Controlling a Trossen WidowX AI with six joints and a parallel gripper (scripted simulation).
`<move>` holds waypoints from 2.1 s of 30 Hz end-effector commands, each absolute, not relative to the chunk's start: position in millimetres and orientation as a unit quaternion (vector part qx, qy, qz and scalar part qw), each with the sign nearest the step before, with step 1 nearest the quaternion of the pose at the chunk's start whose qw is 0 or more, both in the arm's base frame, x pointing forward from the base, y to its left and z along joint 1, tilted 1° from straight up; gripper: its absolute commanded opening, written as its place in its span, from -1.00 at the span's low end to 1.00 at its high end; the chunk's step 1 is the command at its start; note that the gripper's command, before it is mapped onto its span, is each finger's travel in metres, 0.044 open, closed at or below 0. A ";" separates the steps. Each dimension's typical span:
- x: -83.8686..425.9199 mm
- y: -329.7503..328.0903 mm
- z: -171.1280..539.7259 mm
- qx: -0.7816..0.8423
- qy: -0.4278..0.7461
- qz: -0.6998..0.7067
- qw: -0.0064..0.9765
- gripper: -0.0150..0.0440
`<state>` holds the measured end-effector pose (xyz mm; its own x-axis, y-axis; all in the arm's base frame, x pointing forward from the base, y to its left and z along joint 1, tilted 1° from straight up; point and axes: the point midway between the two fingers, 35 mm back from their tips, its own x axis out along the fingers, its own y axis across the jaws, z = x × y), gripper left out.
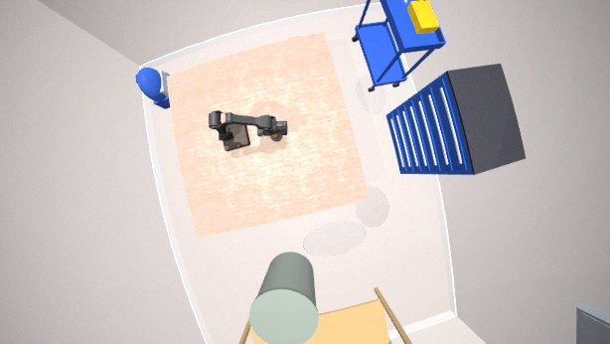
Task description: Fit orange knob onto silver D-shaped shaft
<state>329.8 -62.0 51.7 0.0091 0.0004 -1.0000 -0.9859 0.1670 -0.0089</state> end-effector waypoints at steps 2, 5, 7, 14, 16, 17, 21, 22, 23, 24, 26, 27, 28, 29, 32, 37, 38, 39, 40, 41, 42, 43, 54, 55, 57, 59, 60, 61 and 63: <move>330.4 -62.3 51.1 -0.461 0.536 0.455 0.542 -0.49; 330.4 -62.3 51.1 -0.461 0.536 0.455 0.542 -0.49; 330.6 -62.6 53.8 -0.461 0.536 0.455 0.542 -0.49; 331.2 -63.0 57.1 -0.475 0.524 0.469 0.529 -0.49; 331.3 -62.9 56.8 -0.493 0.507 0.487 0.512 -0.49; 331.2 -62.8 56.3 -0.504 0.496 0.498 0.501 -0.49; 330.1 -62.2 53.5 -0.515 0.486 0.508 0.491 -0.49; 330.0 -62.1 53.1 -0.515 0.486 0.508 0.491 -0.49; 330.0 -62.1 52.9 -0.515 0.486 0.508 0.491 -0.49; 330.0 -62.1 52.9 -0.515 0.486 0.508 0.491 -0.49; 330.4 -62.3 52.3 -0.515 0.486 0.508 0.491 -0.49; 330.6 -62.3 52.1 -0.515 0.486 0.508 0.491 -0.49; 330.7 -62.4 51.9 -0.515 0.486 0.508 0.491 -0.49; 330.7 -62.4 51.7 -0.515 0.486 0.508 0.491 -0.49; 330.7 -62.5 50.9 -0.515 0.486 0.508 0.491 -0.49; 330.7 -62.5 49.7 -0.515 0.486 0.508 0.491 -0.49; 330.7 -62.5 49.4 -0.515 0.486 0.508 0.491 -0.49; 330.7 -62.5 49.2 -0.515 0.486 0.508 0.491 -0.49; 330.7 -62.5 48.9 -0.515 0.486 0.508 0.491 -0.49; 330.6 -62.5 48.2 -0.514 0.486 0.508 0.491 -0.49; 330.5 -62.5 47.3 -0.514 0.486 0.508 0.491 -0.49; 330.3 -62.5 45.9 -0.514 0.487 0.507 0.492 -0.49; 330.3 -62.6 37.5 -0.513 0.487 0.507 0.492 -0.49; 330.3 -62.6 36.7 -0.513 0.487 0.507 0.492 -0.49; 330.4 -62.5 35.2 -0.513 0.487 0.507 0.492 -0.49; 330.5 -62.5 33.9 -0.513 0.487 0.507 0.492 -0.49; 330.5 -62.5 33.9 -0.513 0.487 0.507 0.492 -0.49; 330.3 -62.3 35.8 -0.513 0.487 0.508 0.492 -0.49; 330.3 -62.3 35.8 -0.513 0.487 0.508 0.492 -0.49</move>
<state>330.2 -62.3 35.4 0.0100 0.0006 -0.9999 -0.9991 -0.0409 -0.0100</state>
